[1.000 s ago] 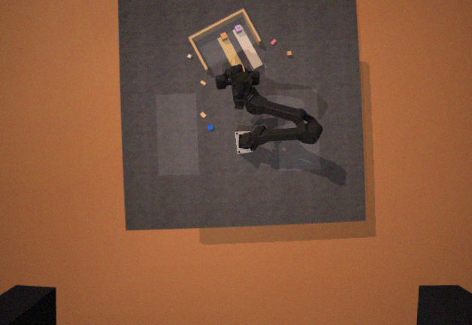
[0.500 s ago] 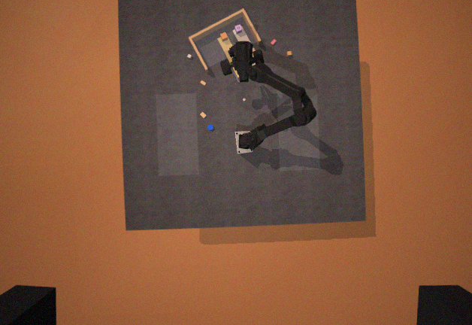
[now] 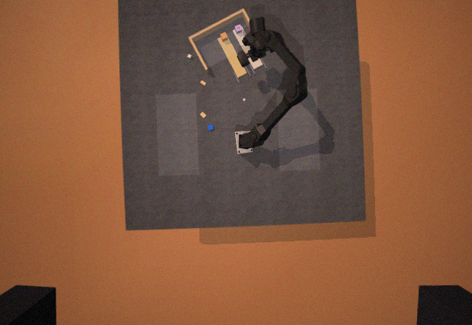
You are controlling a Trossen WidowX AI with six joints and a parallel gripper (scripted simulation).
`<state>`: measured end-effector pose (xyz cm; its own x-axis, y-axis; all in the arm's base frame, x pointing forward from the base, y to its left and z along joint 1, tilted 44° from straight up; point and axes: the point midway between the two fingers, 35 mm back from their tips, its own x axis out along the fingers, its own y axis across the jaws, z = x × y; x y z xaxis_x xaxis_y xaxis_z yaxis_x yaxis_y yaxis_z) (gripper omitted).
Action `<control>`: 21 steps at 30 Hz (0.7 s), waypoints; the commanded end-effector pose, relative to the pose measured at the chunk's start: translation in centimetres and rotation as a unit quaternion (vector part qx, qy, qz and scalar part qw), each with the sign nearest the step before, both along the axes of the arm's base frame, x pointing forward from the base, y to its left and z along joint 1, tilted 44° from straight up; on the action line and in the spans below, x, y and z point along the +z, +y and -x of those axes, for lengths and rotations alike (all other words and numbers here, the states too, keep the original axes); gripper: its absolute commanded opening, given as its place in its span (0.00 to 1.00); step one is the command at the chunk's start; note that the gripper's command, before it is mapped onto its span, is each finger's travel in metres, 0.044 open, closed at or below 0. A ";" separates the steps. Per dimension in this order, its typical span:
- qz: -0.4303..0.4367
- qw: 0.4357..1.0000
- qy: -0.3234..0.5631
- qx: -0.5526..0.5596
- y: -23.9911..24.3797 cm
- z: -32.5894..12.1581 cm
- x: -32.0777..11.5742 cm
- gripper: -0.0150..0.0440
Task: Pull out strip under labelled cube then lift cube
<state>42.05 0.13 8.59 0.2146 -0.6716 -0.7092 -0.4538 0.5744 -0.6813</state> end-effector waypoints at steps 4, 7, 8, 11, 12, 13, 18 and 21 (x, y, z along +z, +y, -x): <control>-0.001 0.999 0.031 -0.012 -0.8 -0.7 -0.1 0.25; -0.001 0.999 0.031 -0.012 -0.9 -0.8 -0.2 0.25; -0.001 0.999 0.031 -0.012 -1.0 -0.8 -0.3 0.25; -0.002 0.999 0.031 -0.012 -1.4 -0.9 -0.7 0.25; -0.002 0.999 0.031 -0.012 -1.5 -0.9 -0.8 0.25; -0.002 0.999 0.031 -0.012 -1.6 -1.0 -0.9 0.25; -0.002 0.999 0.031 -0.012 -2.1 -1.1 -1.5 0.25; -0.002 0.999 0.031 -0.012 -2.5 -1.2 -1.9 0.25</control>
<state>43.42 -1.96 7.36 0.1621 -0.6755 -0.7193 -0.4716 0.5873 -0.6578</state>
